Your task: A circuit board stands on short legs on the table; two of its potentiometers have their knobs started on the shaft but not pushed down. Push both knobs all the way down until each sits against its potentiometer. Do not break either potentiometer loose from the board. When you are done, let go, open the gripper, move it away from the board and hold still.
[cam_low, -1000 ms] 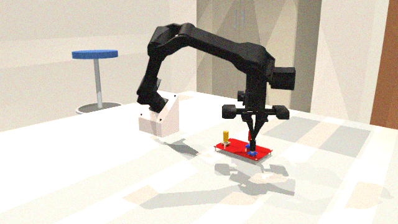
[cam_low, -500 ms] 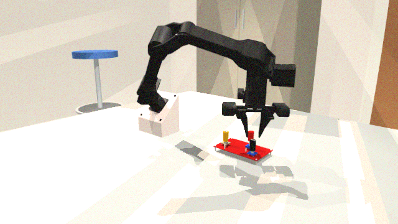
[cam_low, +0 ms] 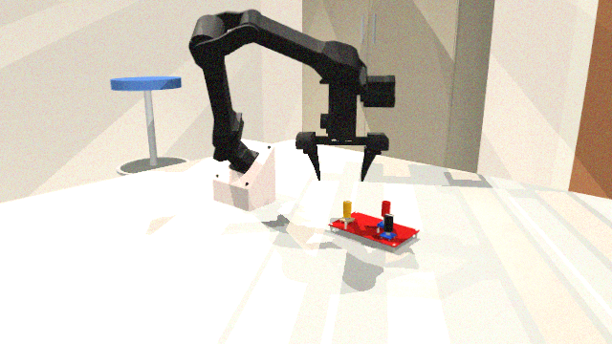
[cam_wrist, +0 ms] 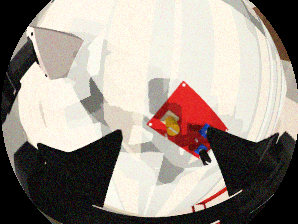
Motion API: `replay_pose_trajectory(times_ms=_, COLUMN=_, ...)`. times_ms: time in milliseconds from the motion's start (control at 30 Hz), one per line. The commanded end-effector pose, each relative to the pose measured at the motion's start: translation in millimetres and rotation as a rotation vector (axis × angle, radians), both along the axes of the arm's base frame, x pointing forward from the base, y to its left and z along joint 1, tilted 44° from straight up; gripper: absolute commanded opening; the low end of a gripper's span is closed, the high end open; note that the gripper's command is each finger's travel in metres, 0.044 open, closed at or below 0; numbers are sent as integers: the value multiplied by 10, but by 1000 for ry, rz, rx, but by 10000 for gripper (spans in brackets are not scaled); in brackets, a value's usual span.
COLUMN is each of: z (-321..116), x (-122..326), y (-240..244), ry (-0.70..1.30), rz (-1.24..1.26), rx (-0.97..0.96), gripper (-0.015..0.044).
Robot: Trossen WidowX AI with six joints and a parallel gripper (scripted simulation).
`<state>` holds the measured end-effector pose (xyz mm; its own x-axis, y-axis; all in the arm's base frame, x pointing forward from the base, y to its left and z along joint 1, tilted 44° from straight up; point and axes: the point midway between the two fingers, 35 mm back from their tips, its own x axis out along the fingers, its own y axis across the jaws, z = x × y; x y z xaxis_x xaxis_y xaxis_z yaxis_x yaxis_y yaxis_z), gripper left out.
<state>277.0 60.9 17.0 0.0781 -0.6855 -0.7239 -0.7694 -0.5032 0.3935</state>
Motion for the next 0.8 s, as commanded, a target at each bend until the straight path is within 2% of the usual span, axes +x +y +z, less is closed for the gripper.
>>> replay_pose_trajectory(times_ms=0, z=-7, x=-499, y=-71, ry=-7, rz=-10, rx=2, gripper=440)
replay_pose_trajectory(times_ms=767, z=-12, x=-580, y=-91, ry=-7, rz=-10, rx=0, gripper=440)
